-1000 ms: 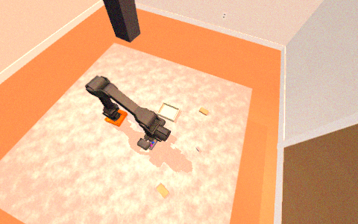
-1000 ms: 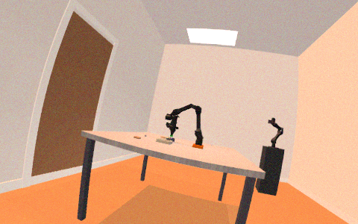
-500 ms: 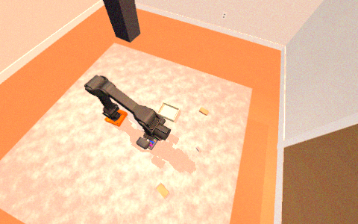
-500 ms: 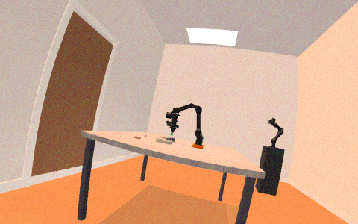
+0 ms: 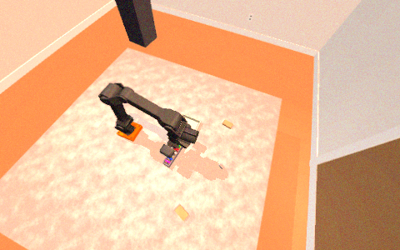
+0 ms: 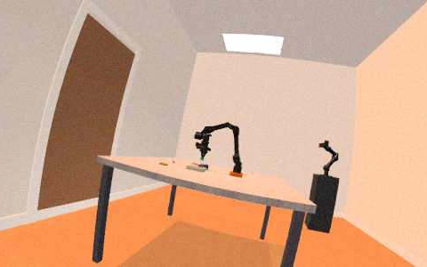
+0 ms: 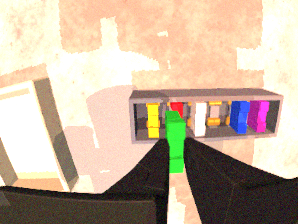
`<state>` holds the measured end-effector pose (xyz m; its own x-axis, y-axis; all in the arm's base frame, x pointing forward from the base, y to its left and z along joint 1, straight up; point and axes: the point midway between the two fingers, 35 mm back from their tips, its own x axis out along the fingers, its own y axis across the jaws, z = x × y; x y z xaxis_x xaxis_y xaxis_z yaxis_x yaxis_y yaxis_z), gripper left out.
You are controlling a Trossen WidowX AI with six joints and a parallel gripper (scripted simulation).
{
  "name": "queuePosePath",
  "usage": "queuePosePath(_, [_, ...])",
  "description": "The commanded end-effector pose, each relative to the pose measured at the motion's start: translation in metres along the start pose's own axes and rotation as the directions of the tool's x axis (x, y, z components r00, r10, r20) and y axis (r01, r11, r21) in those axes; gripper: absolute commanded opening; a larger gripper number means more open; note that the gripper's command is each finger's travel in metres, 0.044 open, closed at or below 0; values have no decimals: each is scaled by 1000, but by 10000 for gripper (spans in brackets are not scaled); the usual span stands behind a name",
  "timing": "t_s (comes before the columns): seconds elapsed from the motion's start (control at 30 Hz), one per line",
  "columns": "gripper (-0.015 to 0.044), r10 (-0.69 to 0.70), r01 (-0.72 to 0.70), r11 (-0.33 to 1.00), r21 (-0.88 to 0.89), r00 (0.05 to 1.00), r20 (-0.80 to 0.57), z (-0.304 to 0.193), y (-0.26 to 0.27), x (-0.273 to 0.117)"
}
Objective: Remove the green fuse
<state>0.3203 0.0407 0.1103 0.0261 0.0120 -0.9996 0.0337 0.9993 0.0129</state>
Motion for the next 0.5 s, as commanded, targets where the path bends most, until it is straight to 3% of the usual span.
queuePosePath(0.0, [0, -3, 3, 1000, 3, 1000, -2, 1, 20, 0])
queuePosePath(0.47, [0, 3, -3, 1000, 3, 1000, -3, -11, 102, 0])
